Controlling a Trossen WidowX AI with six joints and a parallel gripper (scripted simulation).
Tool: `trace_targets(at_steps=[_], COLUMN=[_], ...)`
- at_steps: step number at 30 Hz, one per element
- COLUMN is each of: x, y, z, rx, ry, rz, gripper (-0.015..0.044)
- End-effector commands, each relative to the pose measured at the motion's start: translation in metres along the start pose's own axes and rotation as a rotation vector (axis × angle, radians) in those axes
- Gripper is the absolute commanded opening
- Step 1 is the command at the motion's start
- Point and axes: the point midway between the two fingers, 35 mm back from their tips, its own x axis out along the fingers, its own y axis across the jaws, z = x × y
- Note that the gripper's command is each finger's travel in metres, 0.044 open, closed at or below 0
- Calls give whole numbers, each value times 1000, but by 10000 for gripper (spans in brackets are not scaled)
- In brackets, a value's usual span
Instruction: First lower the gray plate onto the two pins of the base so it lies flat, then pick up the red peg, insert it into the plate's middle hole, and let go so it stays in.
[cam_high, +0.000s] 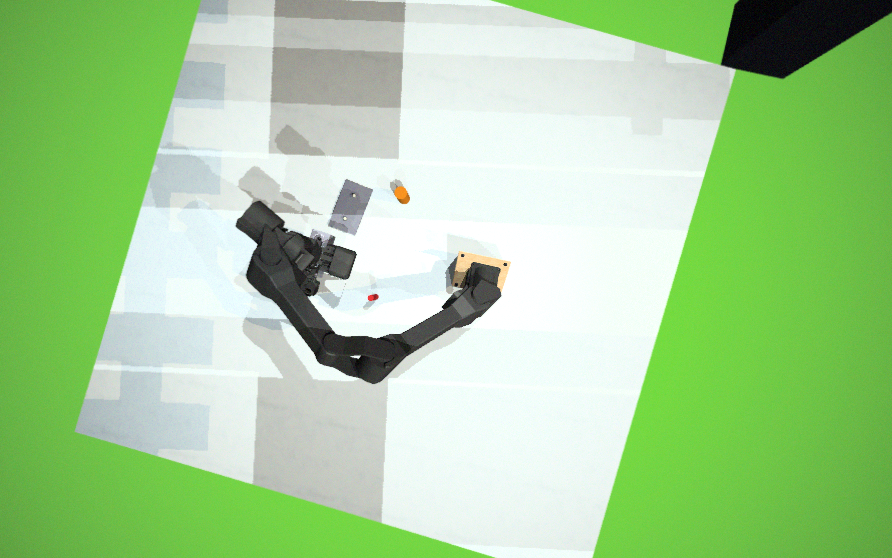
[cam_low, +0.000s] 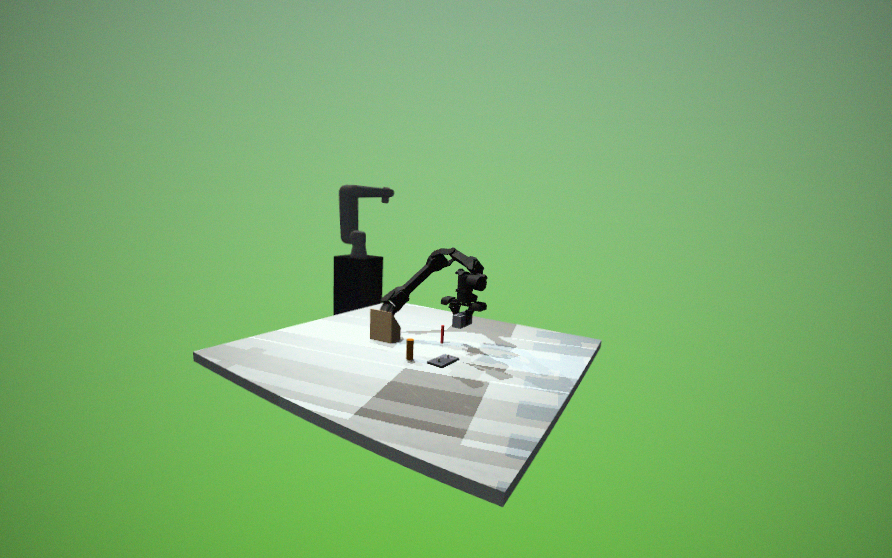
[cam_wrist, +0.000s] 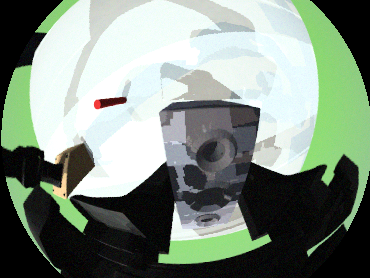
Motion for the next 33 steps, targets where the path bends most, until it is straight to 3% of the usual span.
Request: trace_targets(at_steps=[1, 33], x=[5, 52], y=[-1, -1], z=[-14, -105], rx=[4, 42], ry=[5, 7], rz=[-1, -3], gripper=[0, 0])
